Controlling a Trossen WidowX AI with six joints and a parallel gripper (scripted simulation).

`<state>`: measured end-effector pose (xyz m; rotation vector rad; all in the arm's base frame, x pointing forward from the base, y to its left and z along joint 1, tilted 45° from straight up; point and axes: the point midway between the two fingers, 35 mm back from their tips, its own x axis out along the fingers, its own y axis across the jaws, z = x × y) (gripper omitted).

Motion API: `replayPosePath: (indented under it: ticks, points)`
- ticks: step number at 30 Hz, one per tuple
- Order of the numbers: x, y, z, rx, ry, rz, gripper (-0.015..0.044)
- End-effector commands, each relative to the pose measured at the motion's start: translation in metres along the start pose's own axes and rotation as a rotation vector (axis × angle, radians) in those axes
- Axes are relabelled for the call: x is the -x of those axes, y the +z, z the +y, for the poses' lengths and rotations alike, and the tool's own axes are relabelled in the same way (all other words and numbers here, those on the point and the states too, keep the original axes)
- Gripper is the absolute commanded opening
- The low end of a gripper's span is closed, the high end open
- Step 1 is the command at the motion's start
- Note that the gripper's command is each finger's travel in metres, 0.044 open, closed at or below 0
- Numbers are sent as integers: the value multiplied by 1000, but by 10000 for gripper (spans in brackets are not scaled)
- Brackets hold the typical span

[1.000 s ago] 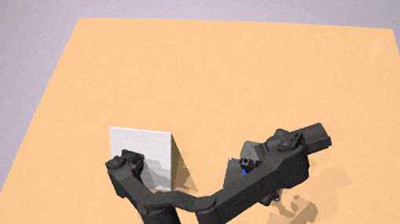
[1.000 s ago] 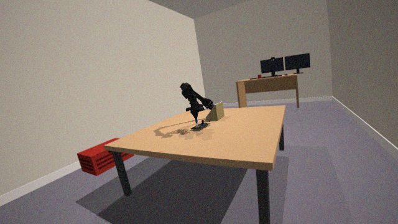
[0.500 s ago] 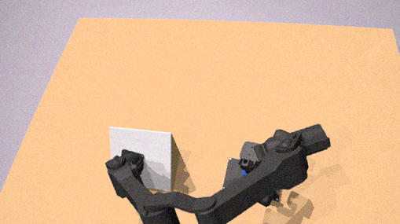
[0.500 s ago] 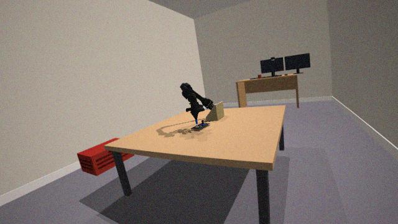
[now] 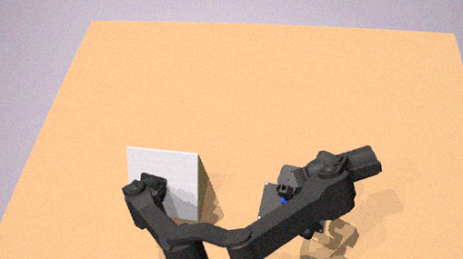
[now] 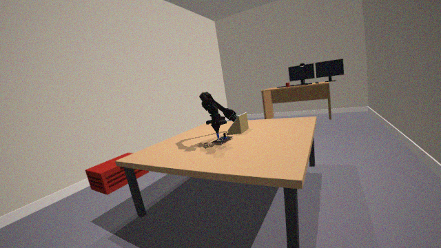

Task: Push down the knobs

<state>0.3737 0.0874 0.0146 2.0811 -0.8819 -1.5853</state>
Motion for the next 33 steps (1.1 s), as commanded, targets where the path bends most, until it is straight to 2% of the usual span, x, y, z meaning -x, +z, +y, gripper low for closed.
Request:
replayPosePath:
  ticks: [1,33]
  points:
    - [-27,-3,3,-25,26,-26,0]
    - [-32,-3,3,-25,26,-26,0]
